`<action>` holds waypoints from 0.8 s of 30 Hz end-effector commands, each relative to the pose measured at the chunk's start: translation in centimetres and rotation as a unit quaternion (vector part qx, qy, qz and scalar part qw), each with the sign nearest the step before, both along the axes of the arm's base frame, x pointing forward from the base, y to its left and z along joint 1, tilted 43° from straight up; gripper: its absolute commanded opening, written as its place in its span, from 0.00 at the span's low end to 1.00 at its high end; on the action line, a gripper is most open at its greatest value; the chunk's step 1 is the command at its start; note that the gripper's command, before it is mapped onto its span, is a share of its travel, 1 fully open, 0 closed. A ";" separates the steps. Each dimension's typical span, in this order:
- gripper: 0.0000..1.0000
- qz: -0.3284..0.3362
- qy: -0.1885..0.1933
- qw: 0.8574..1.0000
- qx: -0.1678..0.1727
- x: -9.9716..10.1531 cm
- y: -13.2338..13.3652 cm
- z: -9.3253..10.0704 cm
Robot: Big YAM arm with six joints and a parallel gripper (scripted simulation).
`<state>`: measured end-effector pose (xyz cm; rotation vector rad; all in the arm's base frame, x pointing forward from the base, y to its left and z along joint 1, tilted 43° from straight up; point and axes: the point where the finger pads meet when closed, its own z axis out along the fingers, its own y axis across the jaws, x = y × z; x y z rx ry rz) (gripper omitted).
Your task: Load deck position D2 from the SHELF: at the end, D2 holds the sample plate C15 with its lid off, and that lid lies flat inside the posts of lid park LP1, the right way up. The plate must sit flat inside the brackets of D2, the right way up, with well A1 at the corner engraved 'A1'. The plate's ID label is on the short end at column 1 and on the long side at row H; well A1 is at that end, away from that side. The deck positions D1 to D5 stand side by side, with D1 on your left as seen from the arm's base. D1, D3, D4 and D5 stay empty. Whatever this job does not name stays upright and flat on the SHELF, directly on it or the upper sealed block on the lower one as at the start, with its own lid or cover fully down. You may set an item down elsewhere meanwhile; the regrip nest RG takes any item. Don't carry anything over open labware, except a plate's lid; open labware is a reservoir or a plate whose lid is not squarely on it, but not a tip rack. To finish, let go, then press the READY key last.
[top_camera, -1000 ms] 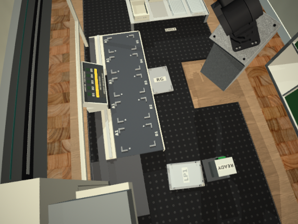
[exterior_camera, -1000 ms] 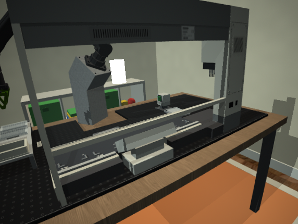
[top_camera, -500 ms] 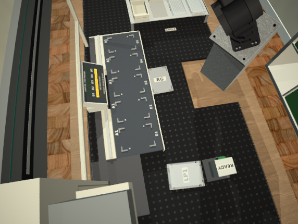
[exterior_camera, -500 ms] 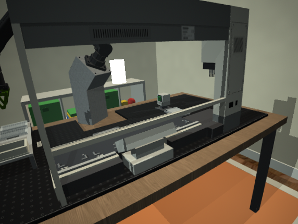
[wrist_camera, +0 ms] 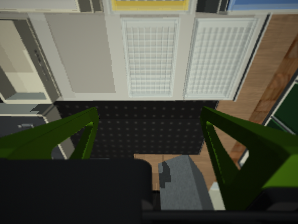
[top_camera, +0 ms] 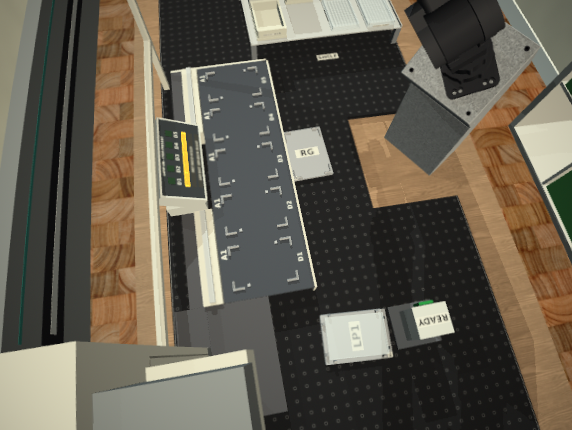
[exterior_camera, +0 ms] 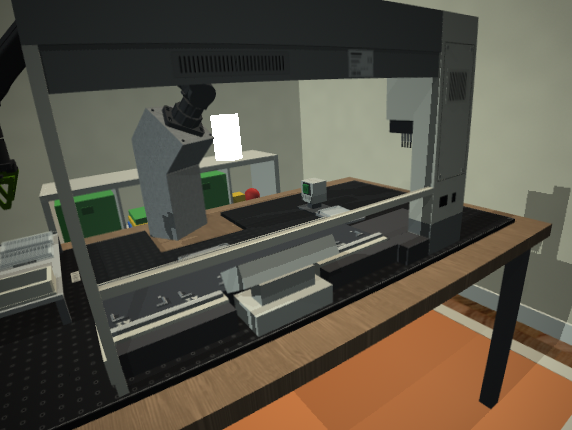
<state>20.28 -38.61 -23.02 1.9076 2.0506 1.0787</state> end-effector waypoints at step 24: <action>1.00 -0.002 -0.002 1.000 -0.009 0.8 -0.6 -0.7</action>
